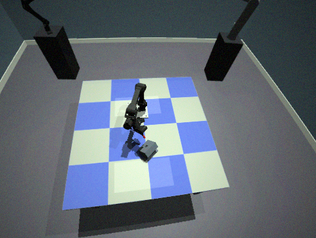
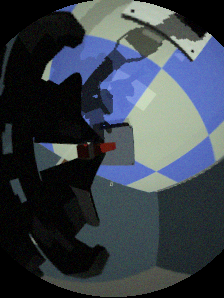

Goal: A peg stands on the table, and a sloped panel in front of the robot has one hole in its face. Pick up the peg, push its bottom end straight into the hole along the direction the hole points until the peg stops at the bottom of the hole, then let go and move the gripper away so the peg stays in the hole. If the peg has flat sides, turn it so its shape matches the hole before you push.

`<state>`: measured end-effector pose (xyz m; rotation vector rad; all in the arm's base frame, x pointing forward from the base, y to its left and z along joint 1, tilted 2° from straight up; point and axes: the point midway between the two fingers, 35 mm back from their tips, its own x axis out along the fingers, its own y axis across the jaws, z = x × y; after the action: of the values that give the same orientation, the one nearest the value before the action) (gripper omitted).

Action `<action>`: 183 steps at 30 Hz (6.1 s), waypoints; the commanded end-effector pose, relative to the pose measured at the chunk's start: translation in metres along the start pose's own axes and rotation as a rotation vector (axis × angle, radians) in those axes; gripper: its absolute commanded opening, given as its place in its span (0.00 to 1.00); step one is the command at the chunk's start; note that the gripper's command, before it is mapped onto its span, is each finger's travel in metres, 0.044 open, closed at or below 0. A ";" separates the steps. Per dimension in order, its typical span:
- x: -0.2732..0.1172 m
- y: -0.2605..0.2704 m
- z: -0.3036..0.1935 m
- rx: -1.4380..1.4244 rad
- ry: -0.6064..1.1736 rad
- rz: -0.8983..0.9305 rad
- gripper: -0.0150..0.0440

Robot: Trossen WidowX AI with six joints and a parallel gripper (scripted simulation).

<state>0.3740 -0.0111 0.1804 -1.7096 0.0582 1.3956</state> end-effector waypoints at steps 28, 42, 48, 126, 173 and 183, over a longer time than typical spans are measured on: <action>0.021 0.003 -0.022 0.005 0.044 -0.078 0.25; 0.036 0.004 -0.025 0.007 0.053 -0.093 0.25; 0.041 0.003 -0.025 0.007 0.053 -0.093 0.25; 0.077 0.000 -0.027 0.001 0.057 -0.102 0.25; 0.090 -0.001 -0.027 -0.003 0.054 -0.105 0.57; 0.084 -0.001 -0.028 -0.002 0.054 -0.103 1.00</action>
<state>0.4263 0.0136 0.1078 -1.7227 0.0028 1.2783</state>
